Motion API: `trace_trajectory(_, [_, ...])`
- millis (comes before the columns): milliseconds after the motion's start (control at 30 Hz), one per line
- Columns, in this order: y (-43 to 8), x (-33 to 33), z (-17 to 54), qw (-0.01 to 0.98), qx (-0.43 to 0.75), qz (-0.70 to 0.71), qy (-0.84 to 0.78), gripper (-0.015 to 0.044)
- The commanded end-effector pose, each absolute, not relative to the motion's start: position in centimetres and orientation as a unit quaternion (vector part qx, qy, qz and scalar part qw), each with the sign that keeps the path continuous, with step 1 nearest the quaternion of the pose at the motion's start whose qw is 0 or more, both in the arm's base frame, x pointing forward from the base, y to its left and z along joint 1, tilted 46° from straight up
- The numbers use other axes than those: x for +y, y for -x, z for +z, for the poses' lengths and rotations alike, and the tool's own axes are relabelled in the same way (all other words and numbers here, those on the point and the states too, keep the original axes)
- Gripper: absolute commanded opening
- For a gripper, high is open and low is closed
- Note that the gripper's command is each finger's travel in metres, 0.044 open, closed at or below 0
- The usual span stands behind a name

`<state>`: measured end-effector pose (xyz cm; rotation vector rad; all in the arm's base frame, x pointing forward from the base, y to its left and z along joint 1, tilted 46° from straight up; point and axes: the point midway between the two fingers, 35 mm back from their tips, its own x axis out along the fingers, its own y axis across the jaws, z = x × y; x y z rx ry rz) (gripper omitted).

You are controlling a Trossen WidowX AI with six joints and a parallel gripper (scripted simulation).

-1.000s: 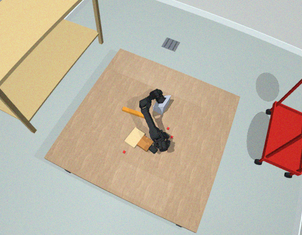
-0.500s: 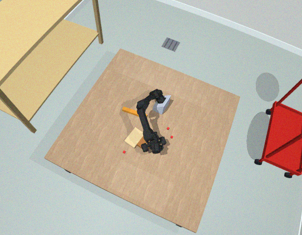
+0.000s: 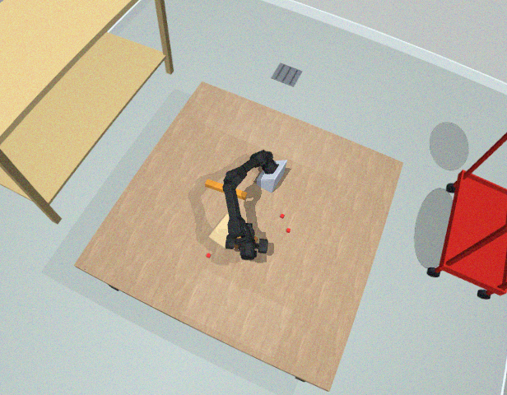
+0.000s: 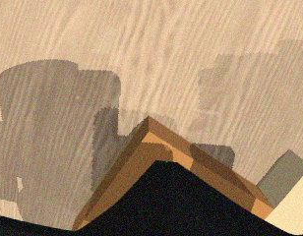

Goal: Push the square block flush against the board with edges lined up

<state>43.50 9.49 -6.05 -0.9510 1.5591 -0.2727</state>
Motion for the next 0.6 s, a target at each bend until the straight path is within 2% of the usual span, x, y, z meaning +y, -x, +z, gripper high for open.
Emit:
trace_trajectory(0, [-44.3, 8.4, -5.3, 0.626, 0.666, -0.164, 0.372, 0.0])
trace_trajectory(333, [-46.0, 6.2, -3.3, 0.676, 0.63, -0.276, 0.264, 0.0])
trace_trajectory(567, [-46.2, 5.4, -3.8, 0.679, 0.627, -0.283, 0.256, 0.0])
